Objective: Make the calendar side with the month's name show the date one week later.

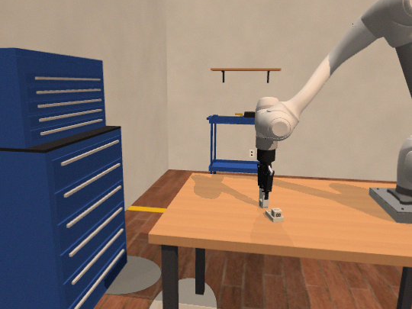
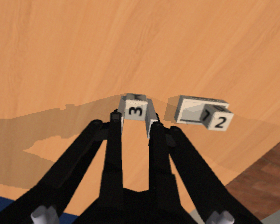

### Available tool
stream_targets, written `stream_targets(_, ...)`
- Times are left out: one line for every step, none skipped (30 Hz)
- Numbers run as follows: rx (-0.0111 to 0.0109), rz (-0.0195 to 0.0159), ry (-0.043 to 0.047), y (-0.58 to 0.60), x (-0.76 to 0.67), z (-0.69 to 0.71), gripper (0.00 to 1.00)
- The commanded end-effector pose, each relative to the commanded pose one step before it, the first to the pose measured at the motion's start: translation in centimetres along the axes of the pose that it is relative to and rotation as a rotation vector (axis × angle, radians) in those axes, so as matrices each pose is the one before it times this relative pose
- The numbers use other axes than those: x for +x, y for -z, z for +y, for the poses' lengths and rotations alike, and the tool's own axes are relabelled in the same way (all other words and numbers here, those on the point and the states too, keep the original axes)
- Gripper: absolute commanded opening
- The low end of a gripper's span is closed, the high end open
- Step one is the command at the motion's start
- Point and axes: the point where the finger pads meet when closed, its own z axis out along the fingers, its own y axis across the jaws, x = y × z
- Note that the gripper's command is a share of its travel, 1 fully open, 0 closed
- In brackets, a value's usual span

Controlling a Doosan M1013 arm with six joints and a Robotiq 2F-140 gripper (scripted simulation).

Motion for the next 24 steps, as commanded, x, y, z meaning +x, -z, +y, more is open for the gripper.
stream_targets(-0.00015, -0.00017, 0.00002, 0.012, -0.002, 0.004, 0.25)
stream_targets(0.0, 0.0, 0.0, 0.0, 0.0, 0.0, 0.25)
stream_targets(0.0, 0.0, 0.0, 0.0, 0.0, 0.0, 0.25)
stream_targets(0.0, 0.0, 0.0, 0.0, 0.0, 0.0, 0.25)
stream_targets(0.0, 0.0, 0.0, 0.0, 0.0, 0.0, 0.25)
stream_targets(0.0, 0.0, 0.0, 0.0, 0.0, 0.0, 0.25)
stream_targets(0.0, 0.0, 0.0, 0.0, 0.0, 0.0, 0.25)
stream_targets(0.0, 0.0, 0.0, 0.0, 0.0, 0.0, 0.25)
stream_targets(0.0, 0.0, 0.0, 0.0, 0.0, 0.0, 0.28)
stream_targets(0.0, 0.0, 0.0, 0.0, 0.0, 0.0, 0.28)
stream_targets(0.0, 0.0, 0.0, 0.0, 0.0, 0.0, 0.28)
stream_targets(0.0, 0.0, 0.0, 0.0, 0.0, 0.0, 0.3)
stream_targets(0.0, 0.0, 0.0, 0.0, 0.0, 0.0, 0.3)
stream_targets(0.0, 0.0, 0.0, 0.0, 0.0, 0.0, 0.3)
stream_targets(0.0, 0.0, 0.0, 0.0, 0.0, 0.0, 0.32)
stream_targets(0.0, 0.0, 0.0, 0.0, 0.0, 0.0, 0.32)
stream_targets(0.0, 0.0, 0.0, 0.0, 0.0, 0.0, 0.32)
stream_targets(0.0, 0.0, 0.0, 0.0, 0.0, 0.0, 0.34)
stream_targets(0.0, 0.0, 0.0, 0.0, 0.0, 0.0, 0.34)
stream_targets(0.0, 0.0, 0.0, 0.0, 0.0, 0.0, 0.34)
stream_targets(0.0, 0.0, 0.0, 0.0, 0.0, 0.0, 0.36)
stream_targets(0.0, 0.0, 0.0, 0.0, 0.0, 0.0, 0.36)
stream_targets(0.0, 0.0, 0.0, 0.0, 0.0, 0.0, 0.36)
stream_targets(0.0, 0.0, 0.0, 0.0, 0.0, 0.0, 0.36)
